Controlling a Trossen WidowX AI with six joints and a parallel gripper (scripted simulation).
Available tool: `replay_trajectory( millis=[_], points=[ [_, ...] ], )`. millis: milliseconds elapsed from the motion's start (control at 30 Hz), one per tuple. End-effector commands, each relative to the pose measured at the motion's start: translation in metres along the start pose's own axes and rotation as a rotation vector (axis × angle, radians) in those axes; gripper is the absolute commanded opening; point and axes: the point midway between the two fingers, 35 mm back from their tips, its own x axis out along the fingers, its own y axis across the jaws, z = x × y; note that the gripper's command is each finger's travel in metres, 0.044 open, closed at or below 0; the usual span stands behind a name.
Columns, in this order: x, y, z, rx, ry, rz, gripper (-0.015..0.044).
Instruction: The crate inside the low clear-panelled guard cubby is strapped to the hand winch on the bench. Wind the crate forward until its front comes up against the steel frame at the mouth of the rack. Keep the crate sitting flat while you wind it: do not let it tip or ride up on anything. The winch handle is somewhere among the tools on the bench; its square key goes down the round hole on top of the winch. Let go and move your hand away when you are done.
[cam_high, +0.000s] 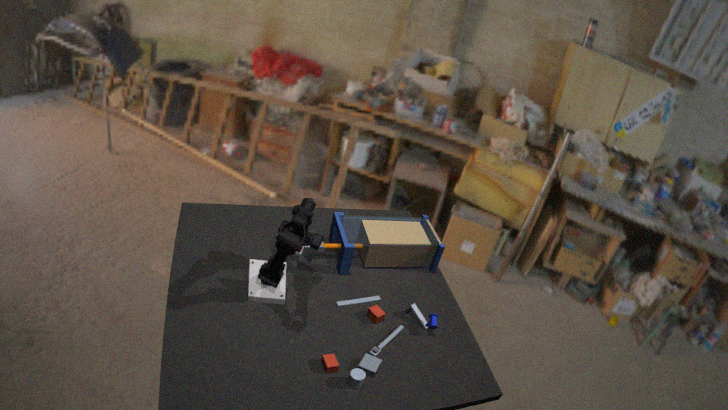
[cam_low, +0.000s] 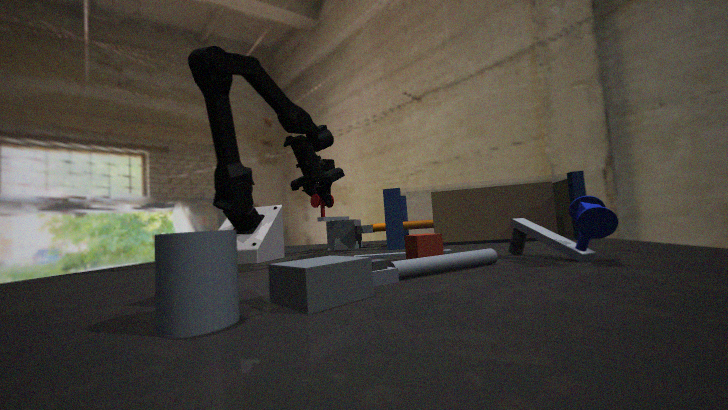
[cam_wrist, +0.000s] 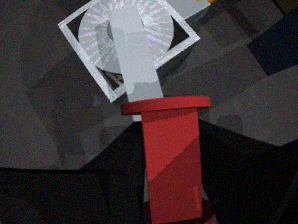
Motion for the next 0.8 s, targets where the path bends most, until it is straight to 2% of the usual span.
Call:
replay_trajectory(
  millis=[0, 767],
  points=[
    [0.003, -0.015, 0.002, 0.019, 0.001, -0.034, 0.0],
    [0.01, -0.045, 0.017, 0.02, 0.0, -0.037, 0.0]
  ],
)
